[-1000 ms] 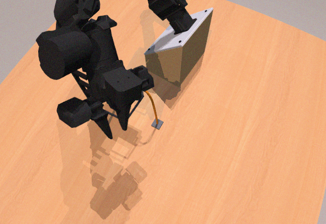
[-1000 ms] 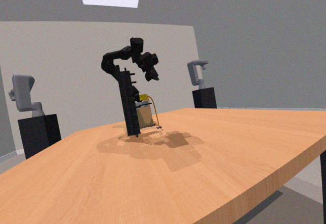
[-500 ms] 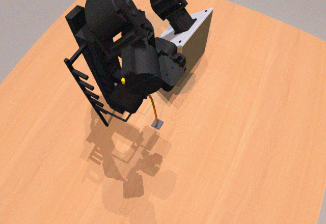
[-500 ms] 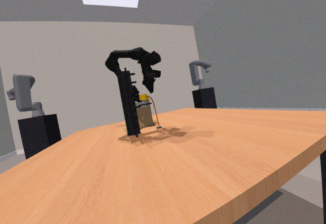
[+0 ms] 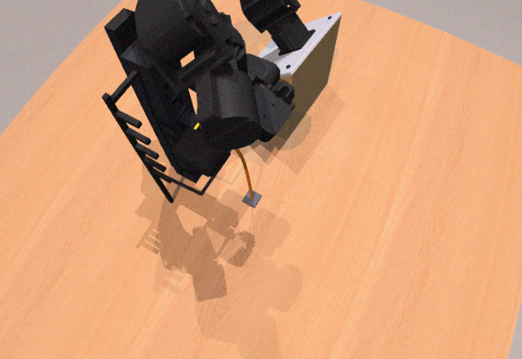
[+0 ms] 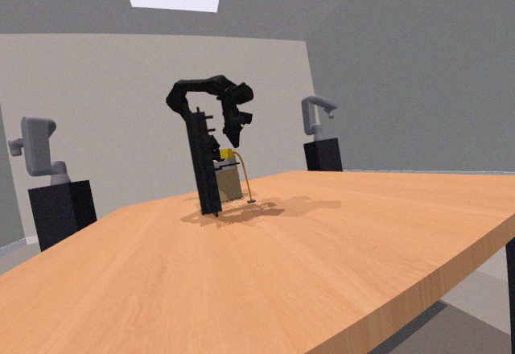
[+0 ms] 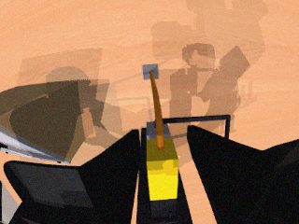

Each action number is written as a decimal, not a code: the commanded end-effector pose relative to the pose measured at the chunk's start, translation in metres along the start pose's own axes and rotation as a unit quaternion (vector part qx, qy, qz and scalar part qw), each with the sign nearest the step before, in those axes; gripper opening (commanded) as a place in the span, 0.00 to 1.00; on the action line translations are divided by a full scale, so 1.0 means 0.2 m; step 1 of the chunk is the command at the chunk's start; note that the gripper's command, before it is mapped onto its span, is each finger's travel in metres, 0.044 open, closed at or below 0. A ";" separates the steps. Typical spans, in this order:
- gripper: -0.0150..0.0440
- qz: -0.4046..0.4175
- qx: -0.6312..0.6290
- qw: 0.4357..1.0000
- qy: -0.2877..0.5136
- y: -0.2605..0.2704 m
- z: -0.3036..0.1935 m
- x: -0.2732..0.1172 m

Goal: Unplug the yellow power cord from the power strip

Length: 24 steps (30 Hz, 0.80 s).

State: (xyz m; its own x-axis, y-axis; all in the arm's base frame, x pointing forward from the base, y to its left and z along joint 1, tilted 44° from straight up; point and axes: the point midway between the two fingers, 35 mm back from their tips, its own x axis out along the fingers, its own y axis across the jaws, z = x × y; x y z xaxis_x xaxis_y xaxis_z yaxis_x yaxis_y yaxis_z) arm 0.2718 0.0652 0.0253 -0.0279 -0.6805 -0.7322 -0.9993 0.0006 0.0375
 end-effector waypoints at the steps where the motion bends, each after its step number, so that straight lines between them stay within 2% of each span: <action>1: 0.53 -0.001 -0.002 1.000 0.002 0.00 -0.04 0.00; 24: 0.53 -0.001 -0.002 1.000 0.003 0.00 -0.18 0.01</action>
State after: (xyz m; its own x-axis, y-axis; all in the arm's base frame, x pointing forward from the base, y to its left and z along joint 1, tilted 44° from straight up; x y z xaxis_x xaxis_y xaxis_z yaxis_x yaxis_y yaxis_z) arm 0.2720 0.0409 0.0482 -0.0273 -0.6819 -0.7309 -0.9993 0.0012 0.0361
